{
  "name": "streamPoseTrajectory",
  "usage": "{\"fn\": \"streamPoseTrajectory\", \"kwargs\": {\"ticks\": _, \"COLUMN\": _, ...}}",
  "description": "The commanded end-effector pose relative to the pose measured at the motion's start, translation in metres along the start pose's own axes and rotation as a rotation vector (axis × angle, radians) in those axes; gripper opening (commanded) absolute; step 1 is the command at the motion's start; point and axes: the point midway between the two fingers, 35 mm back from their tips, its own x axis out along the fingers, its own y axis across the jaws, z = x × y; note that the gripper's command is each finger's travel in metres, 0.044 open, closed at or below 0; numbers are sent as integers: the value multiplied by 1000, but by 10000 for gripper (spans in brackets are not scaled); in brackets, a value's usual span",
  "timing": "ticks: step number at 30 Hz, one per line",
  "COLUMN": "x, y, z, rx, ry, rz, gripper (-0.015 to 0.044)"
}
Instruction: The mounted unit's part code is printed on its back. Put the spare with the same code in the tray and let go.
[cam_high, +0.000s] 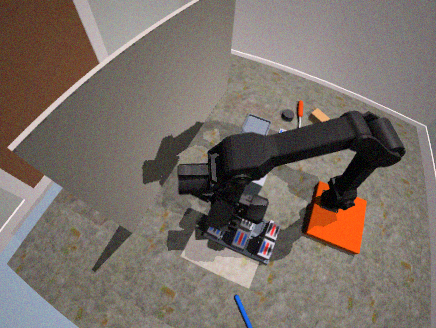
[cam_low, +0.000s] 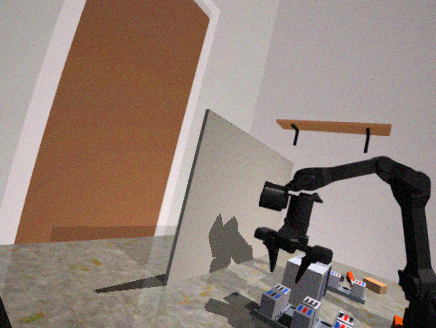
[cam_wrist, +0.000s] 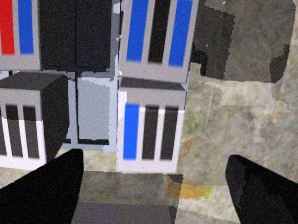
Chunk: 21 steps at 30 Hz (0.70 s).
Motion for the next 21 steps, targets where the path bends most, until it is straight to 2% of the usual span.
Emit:
{"fn": "streamPoseTrajectory", "kwargs": {"ticks": 1, "x": 10, "y": 1, "z": 0, "rx": -4, "ry": 5, "rz": 9, "gripper": 300}}
{"fn": "streamPoseTrajectory", "kwargs": {"ticks": 21, "x": 43, "y": -1, "z": 0, "rx": -4, "ry": 5, "rz": 9, "gripper": 300}}
